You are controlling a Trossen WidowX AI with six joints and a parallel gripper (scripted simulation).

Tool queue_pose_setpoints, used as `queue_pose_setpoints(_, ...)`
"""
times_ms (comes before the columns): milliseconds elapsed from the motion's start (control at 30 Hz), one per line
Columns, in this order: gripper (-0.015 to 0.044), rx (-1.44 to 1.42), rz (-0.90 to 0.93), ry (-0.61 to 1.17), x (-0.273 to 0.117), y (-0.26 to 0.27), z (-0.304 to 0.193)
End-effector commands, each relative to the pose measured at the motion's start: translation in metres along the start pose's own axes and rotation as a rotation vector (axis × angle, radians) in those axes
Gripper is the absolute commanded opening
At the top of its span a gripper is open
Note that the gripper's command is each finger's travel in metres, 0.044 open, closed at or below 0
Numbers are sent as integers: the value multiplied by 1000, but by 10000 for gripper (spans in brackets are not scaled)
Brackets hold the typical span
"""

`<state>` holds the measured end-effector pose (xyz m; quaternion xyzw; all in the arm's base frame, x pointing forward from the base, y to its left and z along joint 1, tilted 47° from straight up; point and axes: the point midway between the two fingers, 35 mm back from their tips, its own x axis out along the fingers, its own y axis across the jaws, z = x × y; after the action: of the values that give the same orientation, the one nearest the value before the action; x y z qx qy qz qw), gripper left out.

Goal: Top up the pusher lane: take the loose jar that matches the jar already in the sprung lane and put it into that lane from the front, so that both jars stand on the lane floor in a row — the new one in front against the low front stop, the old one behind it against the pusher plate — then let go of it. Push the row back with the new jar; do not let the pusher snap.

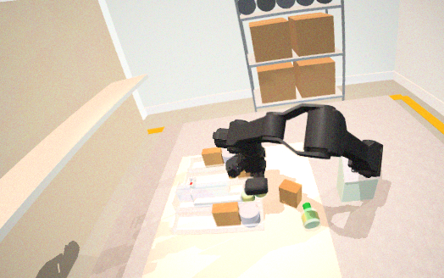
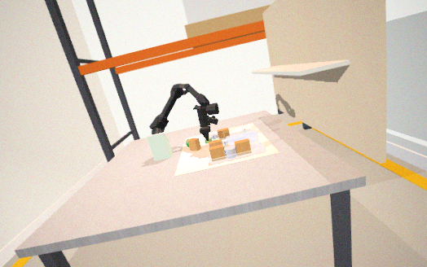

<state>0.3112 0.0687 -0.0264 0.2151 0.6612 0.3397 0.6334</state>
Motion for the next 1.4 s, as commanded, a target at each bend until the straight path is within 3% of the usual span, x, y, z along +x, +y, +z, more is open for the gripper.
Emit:
queue_pose_setpoints(0,0,-21,1,-25,-3,2,12)
queue_pose_setpoints(1367,0,-22,1,-26,-8,5,29)
